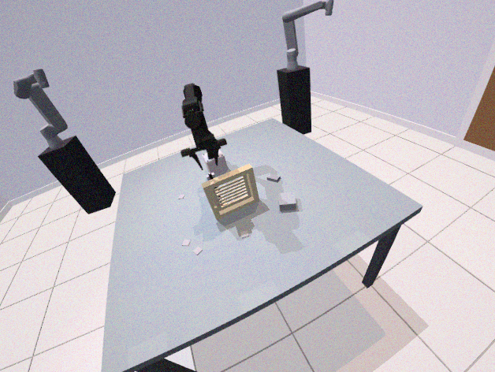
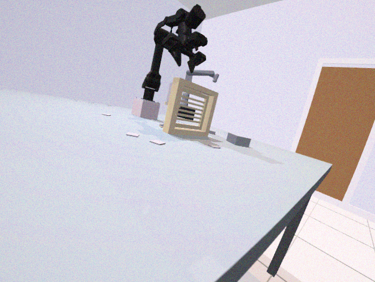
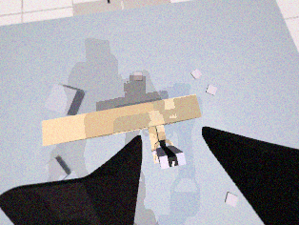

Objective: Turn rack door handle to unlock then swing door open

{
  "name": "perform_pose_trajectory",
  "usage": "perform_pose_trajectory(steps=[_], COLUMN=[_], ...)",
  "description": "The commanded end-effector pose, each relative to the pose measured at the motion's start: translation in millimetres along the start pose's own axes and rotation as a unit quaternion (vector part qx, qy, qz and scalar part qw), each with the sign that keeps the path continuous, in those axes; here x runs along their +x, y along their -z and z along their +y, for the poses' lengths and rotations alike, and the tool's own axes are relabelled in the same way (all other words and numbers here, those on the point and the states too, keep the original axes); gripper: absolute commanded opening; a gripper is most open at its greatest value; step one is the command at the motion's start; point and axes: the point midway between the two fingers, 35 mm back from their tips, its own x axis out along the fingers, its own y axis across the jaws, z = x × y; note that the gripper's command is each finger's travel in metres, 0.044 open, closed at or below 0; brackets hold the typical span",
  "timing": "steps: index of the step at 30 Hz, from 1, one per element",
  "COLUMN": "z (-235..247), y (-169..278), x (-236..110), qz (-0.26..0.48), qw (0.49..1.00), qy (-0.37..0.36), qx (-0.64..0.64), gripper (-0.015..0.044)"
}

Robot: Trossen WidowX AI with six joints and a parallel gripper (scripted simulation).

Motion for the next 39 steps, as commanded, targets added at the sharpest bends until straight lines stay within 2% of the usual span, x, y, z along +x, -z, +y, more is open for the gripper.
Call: perform_pose_trajectory(steps=[1,14,39], z=[-3,-8,-6], y=[7,37,50], x=[5,16,47], qz=[0.052,0.223,0.225], qw=[0.999,0.974,0.973], qy=[-0.005,-0.041,-0.041], qx=[-0.006,-0.017,-0.017], gripper=[0.0294,0.0294,0.0294])
